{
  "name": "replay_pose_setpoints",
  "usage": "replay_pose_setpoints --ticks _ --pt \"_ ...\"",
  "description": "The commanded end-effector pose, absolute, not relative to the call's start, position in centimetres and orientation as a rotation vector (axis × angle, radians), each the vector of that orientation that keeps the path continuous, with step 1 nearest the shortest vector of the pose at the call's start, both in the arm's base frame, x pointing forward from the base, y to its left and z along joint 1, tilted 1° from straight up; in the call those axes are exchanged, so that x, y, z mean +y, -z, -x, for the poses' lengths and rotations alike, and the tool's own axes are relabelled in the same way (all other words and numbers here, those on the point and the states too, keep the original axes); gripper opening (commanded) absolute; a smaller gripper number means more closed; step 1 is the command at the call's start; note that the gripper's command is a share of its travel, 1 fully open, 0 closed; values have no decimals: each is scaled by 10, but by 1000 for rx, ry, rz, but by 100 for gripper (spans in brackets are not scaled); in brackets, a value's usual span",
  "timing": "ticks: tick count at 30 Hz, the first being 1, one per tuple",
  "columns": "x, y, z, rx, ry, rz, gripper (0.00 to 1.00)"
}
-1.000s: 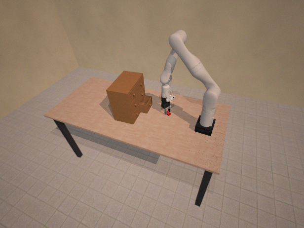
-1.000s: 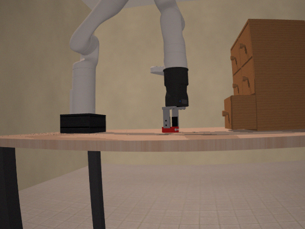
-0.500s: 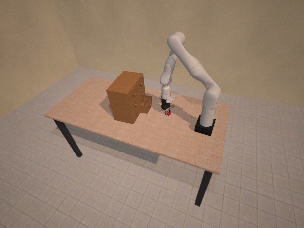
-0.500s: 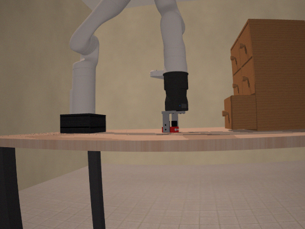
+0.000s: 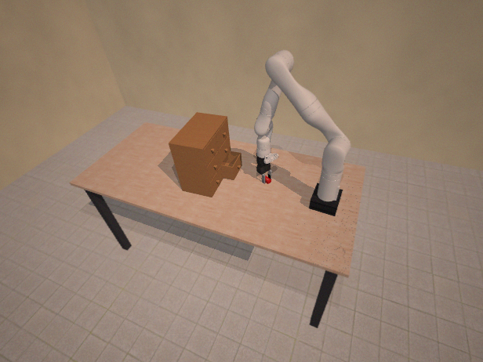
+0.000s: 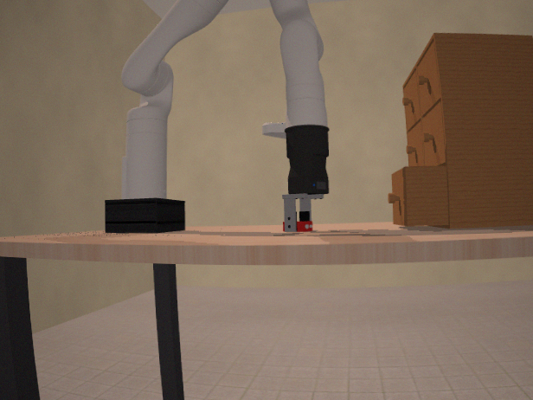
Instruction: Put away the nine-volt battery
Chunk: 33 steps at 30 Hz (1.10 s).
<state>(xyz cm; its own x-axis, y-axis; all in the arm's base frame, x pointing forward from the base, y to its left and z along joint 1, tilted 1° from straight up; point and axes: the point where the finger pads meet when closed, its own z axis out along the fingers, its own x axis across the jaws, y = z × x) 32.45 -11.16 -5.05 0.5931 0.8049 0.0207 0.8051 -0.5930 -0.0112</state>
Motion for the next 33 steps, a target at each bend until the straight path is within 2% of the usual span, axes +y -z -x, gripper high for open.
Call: replay_pose_setpoints --ticks 1,19,20,33 --pt "-112 50 -325 -1409 23 2788 81" --pt "-112 50 -325 -1409 23 2788 81" --pt "-112 50 -325 -1409 23 2788 51" --pt "-112 50 -325 -1409 23 2788 51"
